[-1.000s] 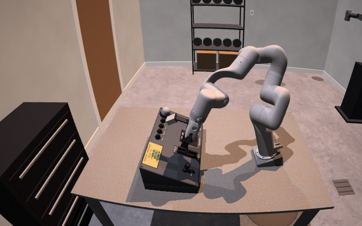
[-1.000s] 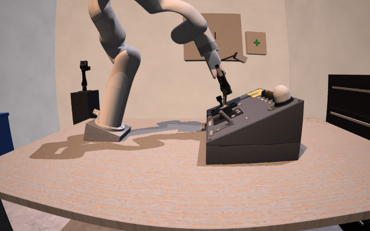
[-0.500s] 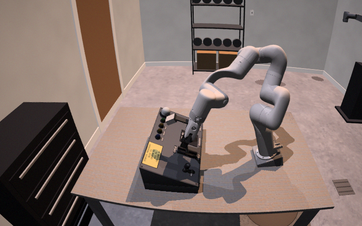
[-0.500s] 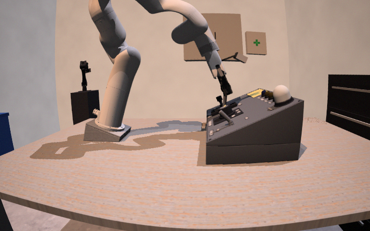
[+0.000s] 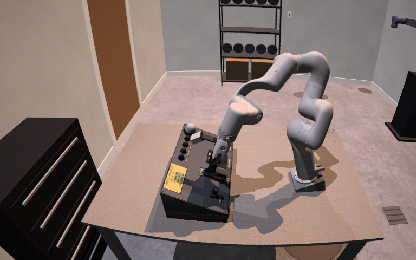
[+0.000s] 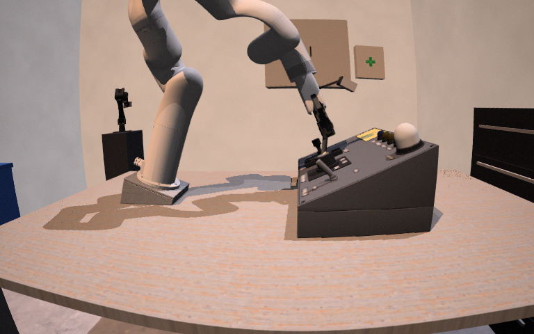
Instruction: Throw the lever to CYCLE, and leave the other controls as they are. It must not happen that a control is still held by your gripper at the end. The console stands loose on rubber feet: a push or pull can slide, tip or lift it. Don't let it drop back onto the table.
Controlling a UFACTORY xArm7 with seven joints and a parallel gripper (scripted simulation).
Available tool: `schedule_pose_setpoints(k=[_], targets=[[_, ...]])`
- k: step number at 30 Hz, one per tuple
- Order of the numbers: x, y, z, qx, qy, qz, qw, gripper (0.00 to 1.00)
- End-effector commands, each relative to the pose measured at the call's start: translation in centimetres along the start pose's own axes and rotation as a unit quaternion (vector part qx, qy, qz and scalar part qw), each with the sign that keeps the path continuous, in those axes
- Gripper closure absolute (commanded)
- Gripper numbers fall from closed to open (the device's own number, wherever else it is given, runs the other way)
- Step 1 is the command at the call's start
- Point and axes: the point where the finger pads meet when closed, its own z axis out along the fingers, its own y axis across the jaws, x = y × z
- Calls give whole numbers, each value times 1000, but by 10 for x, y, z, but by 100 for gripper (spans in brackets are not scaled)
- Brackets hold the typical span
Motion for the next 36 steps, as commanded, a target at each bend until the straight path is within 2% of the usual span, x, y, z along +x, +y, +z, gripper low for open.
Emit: schedule_pose_setpoints(k=[1, 23, 28, 34, 36], targets=[[3, 0, -2, 1, 3, 1, 1000, 24], [3, 0, -5, 1, 3, 1, 1000, 24], [3, 0, -21, 1, 3, 1, 1000, 24], [3, 0, -54, 1, 3, 1, 1000, 24], [3, 0, -54, 1, 3, 1, 1000, 24]])
